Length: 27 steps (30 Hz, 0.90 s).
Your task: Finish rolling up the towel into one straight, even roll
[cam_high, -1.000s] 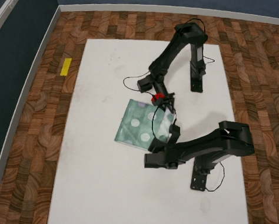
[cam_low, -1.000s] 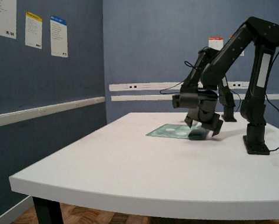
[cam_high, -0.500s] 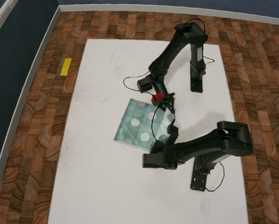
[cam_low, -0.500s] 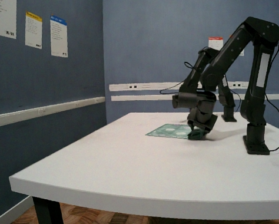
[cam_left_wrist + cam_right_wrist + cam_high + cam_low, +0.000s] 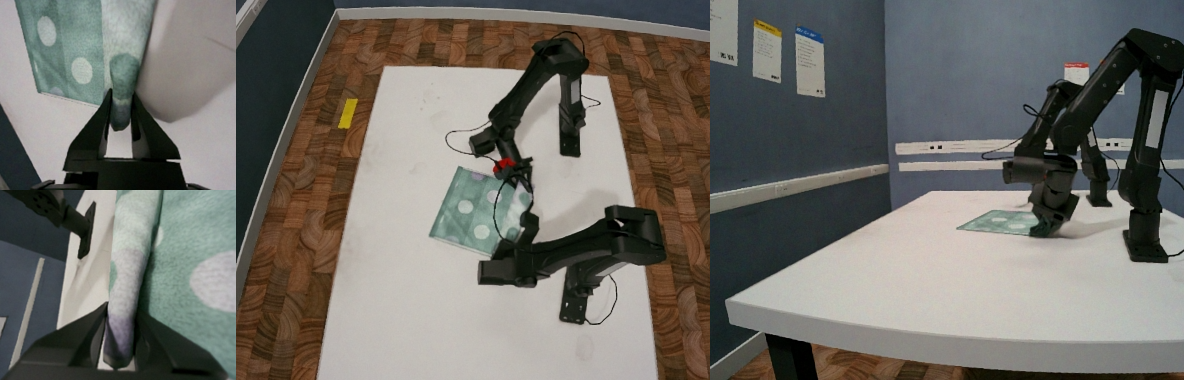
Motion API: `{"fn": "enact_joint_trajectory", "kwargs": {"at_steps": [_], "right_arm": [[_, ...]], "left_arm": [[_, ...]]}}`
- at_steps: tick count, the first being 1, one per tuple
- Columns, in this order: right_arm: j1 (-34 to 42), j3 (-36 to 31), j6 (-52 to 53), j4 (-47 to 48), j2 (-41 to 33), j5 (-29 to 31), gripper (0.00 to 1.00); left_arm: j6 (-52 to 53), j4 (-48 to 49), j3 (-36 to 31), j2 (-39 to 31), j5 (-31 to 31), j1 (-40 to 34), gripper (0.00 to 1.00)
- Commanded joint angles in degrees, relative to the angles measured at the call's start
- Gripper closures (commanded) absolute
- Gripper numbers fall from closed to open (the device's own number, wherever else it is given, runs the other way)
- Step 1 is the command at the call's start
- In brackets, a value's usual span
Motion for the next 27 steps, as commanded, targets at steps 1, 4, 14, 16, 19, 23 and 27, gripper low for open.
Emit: {"fn": "enact_joint_trajectory", "kwargs": {"at_steps": [1, 4, 14, 16, 19, 23, 27], "right_arm": [[-0.4, 1.4, -0.5, -0.4, 0.4, -1.6, 0.71], [-0.4, 1.4, -0.5, -0.4, 0.4, -1.6, 0.71], [-0.4, 1.7, -0.5, -1.3, -0.2, -1.6, 0.48], [-0.4, 1.8, -0.5, -1.7, -0.4, -1.7, 0.45], [-0.4, 2.0, -0.5, -2.5, -1.0, -1.7, 0.34], [-0.4, 2.3, -0.5, -3.2, -1.5, -1.7, 0.19], [-1.3, 2.9, -1.9, -5.2, -1.7, -1.6, 0.15]], "left_arm": [[-0.6, 0.1, -0.8, 0.5, 1.4, -0.3, 0.74], [-0.6, 0.1, -0.8, 0.5, 1.4, -0.3, 0.75], [-0.6, 0.1, -0.8, 0.5, 1.4, -0.3, 0.76], [-0.6, 0.1, -0.8, 0.5, 1.4, -0.3, 0.76], [-0.6, 0.1, -0.8, 0.5, 1.4, -0.3, 0.76], [-0.6, 0.1, -0.8, 0.5, 1.4, -0.3, 0.76], [-0.8, -0.4, -0.4, 0.8, 1.2, -0.5, 0.76]]}}
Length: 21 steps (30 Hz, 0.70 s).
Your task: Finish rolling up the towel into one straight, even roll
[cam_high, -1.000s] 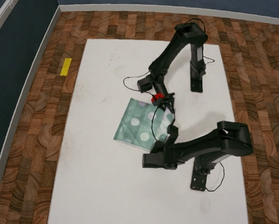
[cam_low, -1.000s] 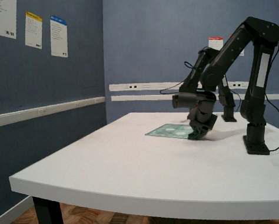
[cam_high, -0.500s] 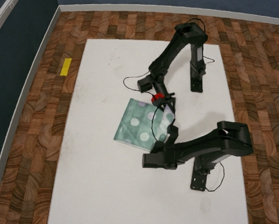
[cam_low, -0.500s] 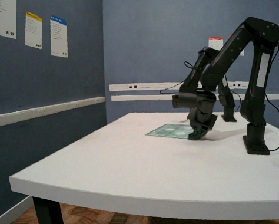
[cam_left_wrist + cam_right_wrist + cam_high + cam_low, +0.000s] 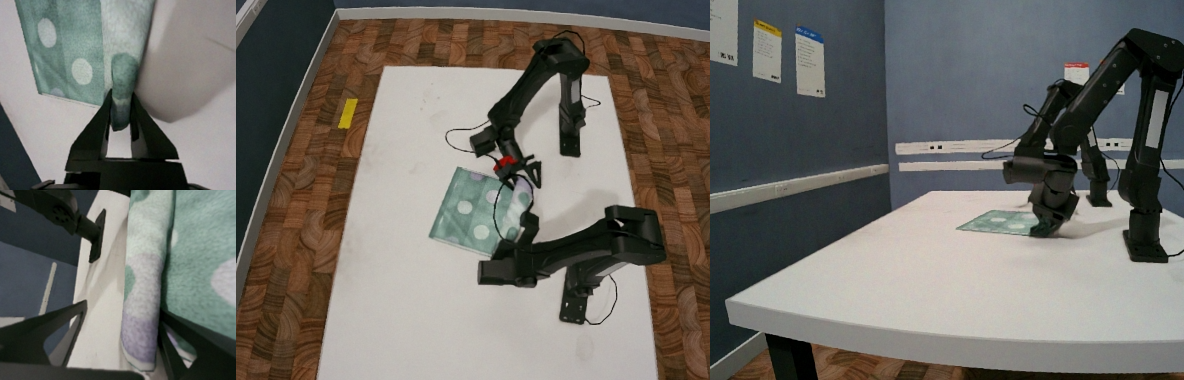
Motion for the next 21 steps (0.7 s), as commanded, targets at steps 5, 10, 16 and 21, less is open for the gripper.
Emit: {"fn": "enact_joint_trajectory", "kwargs": {"at_steps": [5, 10, 16, 21], "right_arm": [[-3.3, 3.3, -4.7, -5.0, -1.8, 2.7, 0.15], [-7.8, 6.8, -11.8, -14.2, -1.9, 3.6, 0.15], [-11.8, 11.0, -18.5, -23.0, -1.0, 4.8, 0.15], [-11.5, 11.0, -18.8, -22.9, -1.7, 5.5, 0.14]], "left_arm": [[-1.3, -1.9, 0.8, 1.7, 0.5, -0.8, 0.76], [-2.8, -5.9, 4.0, 4.2, -0.9, -1.9, 0.76], [-5.1, -12.8, 9.8, 9.1, -3.1, -3.4, 0.76], [-6.9, -18.3, 14.6, 13.5, -4.5, -4.5, 0.76]]}}
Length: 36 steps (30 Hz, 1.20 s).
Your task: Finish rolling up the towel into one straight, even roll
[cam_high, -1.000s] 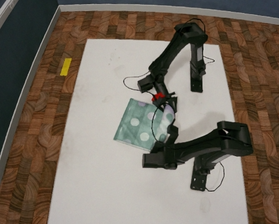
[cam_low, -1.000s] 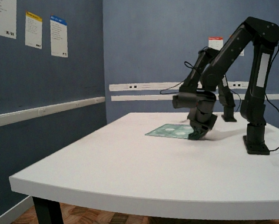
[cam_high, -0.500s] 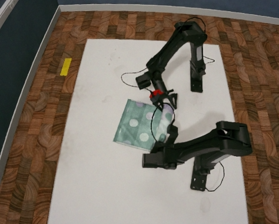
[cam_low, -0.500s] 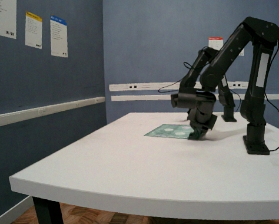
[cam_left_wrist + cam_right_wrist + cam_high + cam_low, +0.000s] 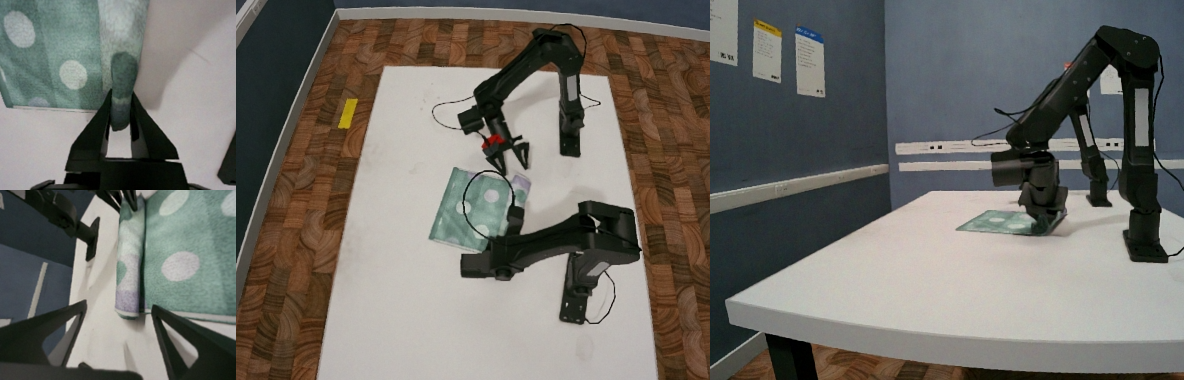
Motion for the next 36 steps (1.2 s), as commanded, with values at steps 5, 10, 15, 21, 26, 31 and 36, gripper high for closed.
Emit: {"fn": "enact_joint_trajectory", "kwargs": {"at_steps": [5, 10, 15, 21, 26, 31, 36], "right_arm": [[2.1, -1.9, 2.0, 3.3, -6.9, 2.3, 0.12], [6.6, -8.1, 9.5, 14.5, -17.0, 7.4, 0.1], [13.8, -15.1, 17.5, 26.1, -28.5, 16.6, 0.08], [22.2, -21.5, 23.9, 35.0, -37.6, 28.3, 0.07], [32.3, -26.4, 27.9, 41.3, -44.1, 42.2, 0.05], [40.8, -29.6, 30.3, 45.6, -46.7, 54.6, 0.03], [43.1, -30.5, 31.1, 47.1, -46.3, 58.6, 0.02]], "left_arm": [[-3.7, -11.4, 7.5, 6.8, -3.2, -1.8, 0.76], [-5.8, -18.8, 13.9, 13.3, -4.6, -2.9, 0.76], [-7.6, -26.0, 20.0, 19.7, -5.7, -3.7, 0.76], [-8.7, -31.2, 24.4, 24.8, -6.4, -4.2, 0.76], [-10.0, -36.2, 28.5, 29.7, -7.0, -4.6, 0.76], [-10.8, -39.6, 31.3, 33.0, -7.4, -4.9, 0.76], [-10.9, -40.1, 31.7, 33.7, -7.4, -5.0, 0.76]]}}
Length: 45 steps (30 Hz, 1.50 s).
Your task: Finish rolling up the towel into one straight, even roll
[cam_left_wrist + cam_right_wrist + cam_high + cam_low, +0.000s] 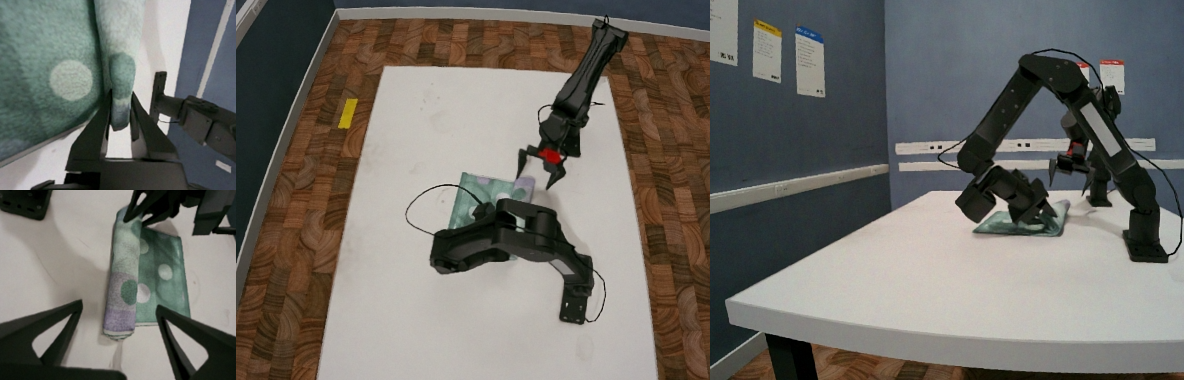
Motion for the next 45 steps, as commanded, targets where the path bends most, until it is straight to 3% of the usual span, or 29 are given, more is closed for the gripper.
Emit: {"fn": "enact_joint_trajectory", "kwargs": {"at_steps": [1, 8, 16, 26, 36, 45], "right_arm": [[0.5, -0.8, 0.9, 3.9, -1.3, 5.7, 0.02], [-4.8, -1.2, -6.0, 3.7, -2.1, -0.1, 0.02], [-4.6, -4.3, -5.8, 8.2, -0.5, -0.2, 0.02], [-3.6, -12.0, -5.0, 22.3, 6.3, 0.4, 0.02], [-2.9, -9.4, -4.5, 24.0, 10.0, 0.9, 0.02], [-2.9, -9.3, -4.5, 24.2, 10.2, 0.9, 0.4]], "left_arm": [[-0.4, -0.9, 1.6, 0.6, -1.5, -0.5, 0.76], [-0.4, 1.0, 1.1, 2.0, -1.5, -0.5, 0.76], [-0.4, 1.0, 1.1, 2.0, -1.5, -0.5, 0.76], [-0.4, 1.0, 1.1, 2.0, -1.5, -0.5, 0.76], [-0.4, 1.0, 1.1, 2.0, -1.5, -0.5, 0.76], [-0.4, 1.0, 1.1, 2.0, -1.5, -0.5, 0.76]]}}
